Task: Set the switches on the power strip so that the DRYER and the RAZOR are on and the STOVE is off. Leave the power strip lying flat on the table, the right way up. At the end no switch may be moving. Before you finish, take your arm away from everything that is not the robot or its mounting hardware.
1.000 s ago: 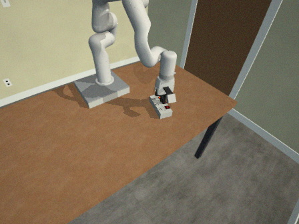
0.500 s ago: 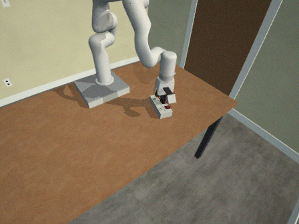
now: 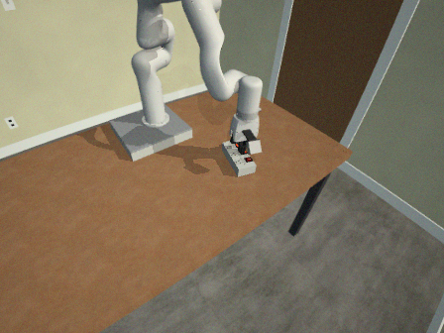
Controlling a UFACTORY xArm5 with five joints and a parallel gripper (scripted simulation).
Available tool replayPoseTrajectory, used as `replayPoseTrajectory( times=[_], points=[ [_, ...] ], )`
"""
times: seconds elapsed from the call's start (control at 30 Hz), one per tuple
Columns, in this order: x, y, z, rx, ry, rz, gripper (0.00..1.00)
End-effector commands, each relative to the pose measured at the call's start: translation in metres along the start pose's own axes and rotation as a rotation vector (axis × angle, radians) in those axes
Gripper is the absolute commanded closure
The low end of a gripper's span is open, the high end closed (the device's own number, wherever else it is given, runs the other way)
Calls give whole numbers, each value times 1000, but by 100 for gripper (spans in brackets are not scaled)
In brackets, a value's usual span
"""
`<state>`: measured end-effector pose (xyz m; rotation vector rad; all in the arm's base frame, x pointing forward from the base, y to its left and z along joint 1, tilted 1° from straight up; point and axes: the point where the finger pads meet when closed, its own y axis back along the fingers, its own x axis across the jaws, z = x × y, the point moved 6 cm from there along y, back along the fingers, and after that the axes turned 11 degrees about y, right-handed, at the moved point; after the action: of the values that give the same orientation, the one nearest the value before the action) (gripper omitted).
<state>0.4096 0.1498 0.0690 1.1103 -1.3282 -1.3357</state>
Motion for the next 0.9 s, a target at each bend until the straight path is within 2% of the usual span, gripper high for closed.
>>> replayPoseTrajectory(
  times=[0.0, 0.2, 0.57, 0.87],
  points=[
    [0, 1, 0, 1, 0, 0, 100],
    [0, 8, 0, 1, 0, -1, 100],
    [0, 36, 0, 1, 0, -1, 100],
    [0, 38, 0, 1, 0, -1, 100]
  ],
)
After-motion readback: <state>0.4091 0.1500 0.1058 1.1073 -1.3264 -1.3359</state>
